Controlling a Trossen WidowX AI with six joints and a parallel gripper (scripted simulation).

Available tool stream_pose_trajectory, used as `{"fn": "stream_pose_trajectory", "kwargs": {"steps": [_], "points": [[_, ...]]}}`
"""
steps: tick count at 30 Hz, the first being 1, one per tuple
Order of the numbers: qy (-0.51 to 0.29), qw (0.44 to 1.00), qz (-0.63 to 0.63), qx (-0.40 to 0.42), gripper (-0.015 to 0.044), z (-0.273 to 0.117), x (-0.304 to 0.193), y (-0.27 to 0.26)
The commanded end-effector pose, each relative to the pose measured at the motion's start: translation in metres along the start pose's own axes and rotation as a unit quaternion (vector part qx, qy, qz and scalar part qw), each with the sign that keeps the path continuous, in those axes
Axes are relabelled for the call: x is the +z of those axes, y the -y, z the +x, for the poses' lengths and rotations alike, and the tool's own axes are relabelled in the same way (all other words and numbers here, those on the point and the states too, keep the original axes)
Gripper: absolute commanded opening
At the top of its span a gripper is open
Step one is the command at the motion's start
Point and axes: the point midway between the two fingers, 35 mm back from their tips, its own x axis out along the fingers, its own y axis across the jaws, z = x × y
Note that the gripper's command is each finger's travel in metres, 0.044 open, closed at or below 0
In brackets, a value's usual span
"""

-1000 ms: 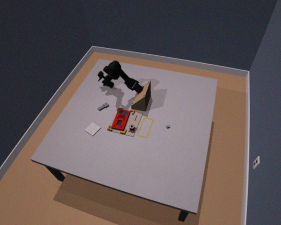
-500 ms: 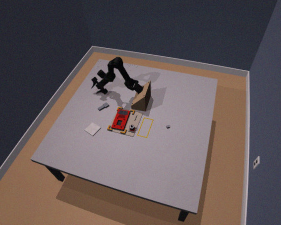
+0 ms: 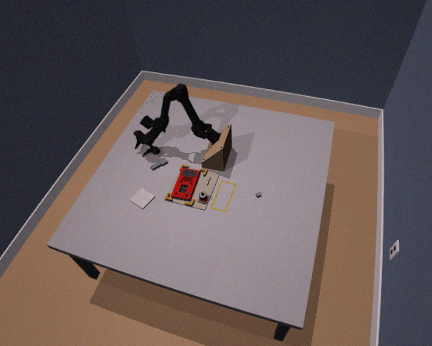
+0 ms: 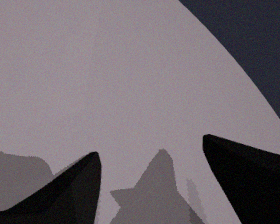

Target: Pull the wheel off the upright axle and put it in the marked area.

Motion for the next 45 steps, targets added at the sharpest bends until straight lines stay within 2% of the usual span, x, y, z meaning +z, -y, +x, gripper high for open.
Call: {"fn": "stream_pose_trajectory", "kwargs": {"steps": [1,8,12,20,30,38,45], "points": [[0.007,0.999,0.04,0.033,0.03,0.013,0.018,-0.014],[0.008,0.99,0.1,0.098,0.03,0.032,0.047,-0.047],[0.062,0.986,0.104,0.116,0.03,0.036,0.087,-0.052],[0.036,0.967,0.16,0.195,0.03,0.048,0.109,-0.098],[-0.037,0.913,0.211,0.347,0.03,0.041,0.163,-0.201],[-0.106,0.875,0.19,0.433,0.03,0.005,0.203,-0.272],[-0.235,0.841,0.152,0.462,0.03,-0.036,0.216,-0.338]]}}
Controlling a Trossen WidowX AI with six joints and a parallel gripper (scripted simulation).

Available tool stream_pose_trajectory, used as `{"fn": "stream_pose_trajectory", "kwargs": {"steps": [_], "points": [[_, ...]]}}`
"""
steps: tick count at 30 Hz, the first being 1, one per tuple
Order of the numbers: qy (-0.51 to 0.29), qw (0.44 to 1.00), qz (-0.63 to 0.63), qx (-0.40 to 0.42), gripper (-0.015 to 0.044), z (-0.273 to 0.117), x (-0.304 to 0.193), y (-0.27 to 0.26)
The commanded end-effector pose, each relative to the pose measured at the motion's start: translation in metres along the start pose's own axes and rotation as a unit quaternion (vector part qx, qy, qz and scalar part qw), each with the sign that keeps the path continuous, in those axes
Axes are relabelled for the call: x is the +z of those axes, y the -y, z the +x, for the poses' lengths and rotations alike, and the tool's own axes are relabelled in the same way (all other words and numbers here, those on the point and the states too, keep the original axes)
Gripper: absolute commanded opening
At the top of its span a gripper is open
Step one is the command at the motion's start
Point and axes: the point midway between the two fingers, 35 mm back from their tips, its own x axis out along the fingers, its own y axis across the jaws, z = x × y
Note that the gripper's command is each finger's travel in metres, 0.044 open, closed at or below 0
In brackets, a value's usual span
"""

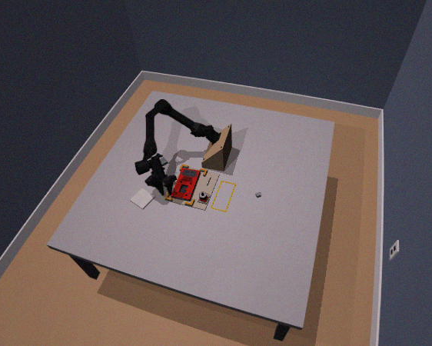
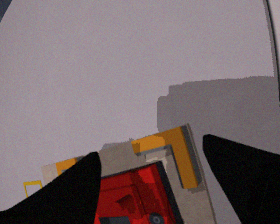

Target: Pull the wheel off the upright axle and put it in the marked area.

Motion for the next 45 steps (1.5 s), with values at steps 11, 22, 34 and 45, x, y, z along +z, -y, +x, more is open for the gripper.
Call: {"fn": "stream_pose_trajectory", "kwargs": {"steps": [11,22,34,45], "points": [[-0.216,0.97,-0.035,-0.108,0.03,0.024,-0.045,-0.134],[-0.218,0.933,-0.128,-0.257,0.03,0.009,-0.07,-0.205],[-0.218,0.933,-0.128,-0.256,0.03,0.02,-0.076,-0.2],[-0.218,0.933,-0.128,-0.258,0.03,0.064,-0.097,-0.168]]}}
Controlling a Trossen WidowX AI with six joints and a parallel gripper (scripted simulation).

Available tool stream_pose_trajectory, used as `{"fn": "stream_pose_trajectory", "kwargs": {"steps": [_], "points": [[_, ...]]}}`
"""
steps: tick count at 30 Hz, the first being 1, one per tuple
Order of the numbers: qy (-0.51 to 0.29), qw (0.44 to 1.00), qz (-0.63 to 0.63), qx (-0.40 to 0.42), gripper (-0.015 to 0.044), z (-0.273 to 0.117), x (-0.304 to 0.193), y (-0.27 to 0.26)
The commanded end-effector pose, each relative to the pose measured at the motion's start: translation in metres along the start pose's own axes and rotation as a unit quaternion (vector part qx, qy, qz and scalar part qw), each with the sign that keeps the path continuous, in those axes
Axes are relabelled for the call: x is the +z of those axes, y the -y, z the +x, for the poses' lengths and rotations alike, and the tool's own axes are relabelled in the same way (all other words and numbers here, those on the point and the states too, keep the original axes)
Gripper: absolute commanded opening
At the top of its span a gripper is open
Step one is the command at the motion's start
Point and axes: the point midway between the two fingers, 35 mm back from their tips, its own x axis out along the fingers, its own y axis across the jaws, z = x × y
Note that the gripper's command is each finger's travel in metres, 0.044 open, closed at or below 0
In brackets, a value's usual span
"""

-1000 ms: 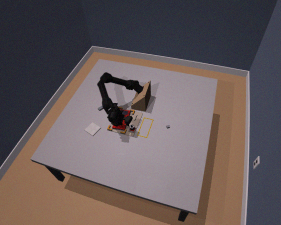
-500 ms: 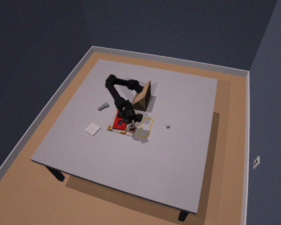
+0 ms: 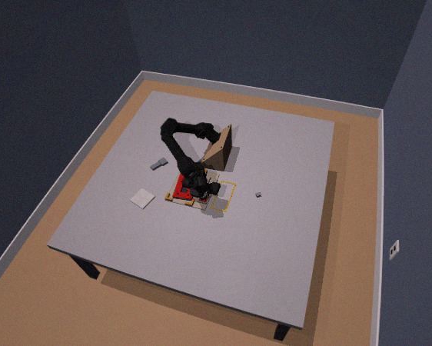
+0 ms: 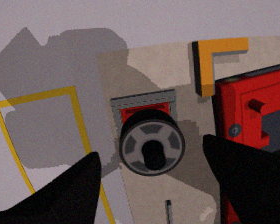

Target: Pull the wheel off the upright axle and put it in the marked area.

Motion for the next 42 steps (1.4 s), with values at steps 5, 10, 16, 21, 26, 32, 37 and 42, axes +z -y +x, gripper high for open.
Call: {"fn": "stream_pose_trajectory", "kwargs": {"steps": [5,10,16,21,26,32,37,42], "points": [[-0.002,1.0,0.0,-0.001,0.0274,0.013,-0.002,0.002],[-0.002,1.0,0.0,-0.001,0.0201,0.013,-0.002,0.002],[-0.002,1.0,0.0,-0.001,0.0161,0.013,-0.002,0.002],[-0.002,1.0,0.0,-0.001,0.005,0.013,-0.002,0.002],[-0.002,1.0,0.0,-0.001,0.0,0.011,-0.002,0.002],[-0.002,1.0,0.0,-0.001,0.0,0.009,-0.002,0.002],[-0.001,1.0,0.0,-0.001,0.0,0.008,-0.002,0.002],[-0.001,1.0,-0.001,-0.001,0.0,0.006,-0.002,0.002]]}}
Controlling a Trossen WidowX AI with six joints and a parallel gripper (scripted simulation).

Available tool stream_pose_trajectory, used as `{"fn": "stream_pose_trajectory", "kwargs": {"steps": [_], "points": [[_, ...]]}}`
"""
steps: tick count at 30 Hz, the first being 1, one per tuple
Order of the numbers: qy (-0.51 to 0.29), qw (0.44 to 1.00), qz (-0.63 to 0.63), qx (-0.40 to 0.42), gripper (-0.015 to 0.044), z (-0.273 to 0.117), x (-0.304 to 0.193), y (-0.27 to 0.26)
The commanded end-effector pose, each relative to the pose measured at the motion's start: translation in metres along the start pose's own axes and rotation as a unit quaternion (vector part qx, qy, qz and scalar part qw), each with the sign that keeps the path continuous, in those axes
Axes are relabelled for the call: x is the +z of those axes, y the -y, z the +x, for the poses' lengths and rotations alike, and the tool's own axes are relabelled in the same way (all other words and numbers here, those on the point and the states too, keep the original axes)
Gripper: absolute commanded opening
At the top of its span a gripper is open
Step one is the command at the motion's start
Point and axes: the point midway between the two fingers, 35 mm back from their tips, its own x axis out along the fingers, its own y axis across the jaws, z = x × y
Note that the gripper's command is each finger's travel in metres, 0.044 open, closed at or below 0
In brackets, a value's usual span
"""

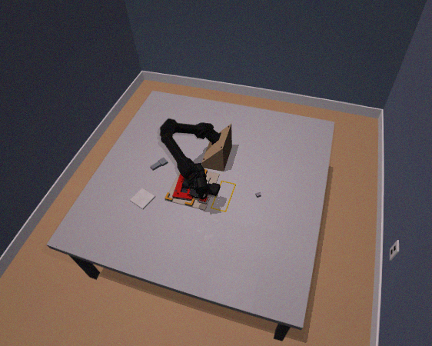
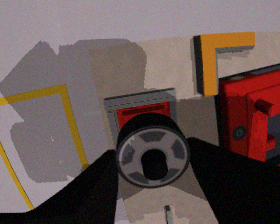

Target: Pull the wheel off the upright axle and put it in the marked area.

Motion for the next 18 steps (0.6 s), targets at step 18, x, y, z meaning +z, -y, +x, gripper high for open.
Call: {"fn": "stream_pose_trajectory", "kwargs": {"steps": [18], "points": [[0.004,1.0,-0.001,0.001,0.0,-0.0106,0.0006,-0.0012]]}}
